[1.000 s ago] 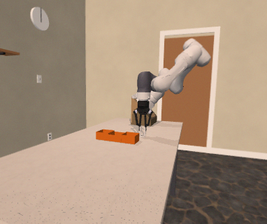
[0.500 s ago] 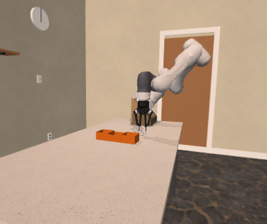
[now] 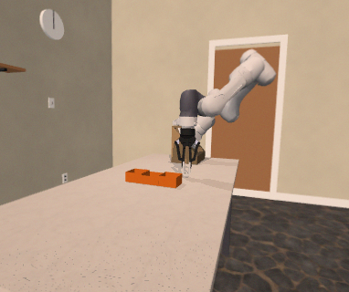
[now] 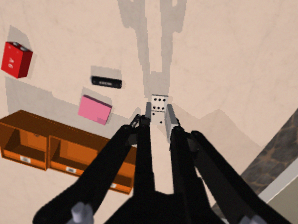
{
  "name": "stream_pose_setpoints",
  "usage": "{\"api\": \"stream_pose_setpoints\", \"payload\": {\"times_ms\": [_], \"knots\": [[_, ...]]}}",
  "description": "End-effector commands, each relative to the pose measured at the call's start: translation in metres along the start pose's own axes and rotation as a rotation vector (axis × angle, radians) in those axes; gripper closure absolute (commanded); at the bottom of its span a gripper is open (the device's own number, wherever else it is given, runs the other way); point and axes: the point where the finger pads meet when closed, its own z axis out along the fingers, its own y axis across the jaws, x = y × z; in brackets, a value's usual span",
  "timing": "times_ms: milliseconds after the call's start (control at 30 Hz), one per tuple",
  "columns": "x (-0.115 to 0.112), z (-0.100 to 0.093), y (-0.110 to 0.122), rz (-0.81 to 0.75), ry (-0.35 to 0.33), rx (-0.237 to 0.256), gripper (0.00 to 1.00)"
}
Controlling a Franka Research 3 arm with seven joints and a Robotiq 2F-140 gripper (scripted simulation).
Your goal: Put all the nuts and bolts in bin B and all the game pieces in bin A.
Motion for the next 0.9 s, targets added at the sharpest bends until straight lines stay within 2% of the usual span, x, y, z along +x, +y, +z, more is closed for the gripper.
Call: {"api": "stream_pose_setpoints", "payload": {"times_ms": [0,367,867], "knots": [[0.002,-0.012,0.001,0.008,0.006,-0.004,0.87],[0.002,-0.042,0.001,0.008,0.006,-0.004,0.87],[0.002,-0.042,0.001,0.008,0.006,-0.004,0.87]]}}
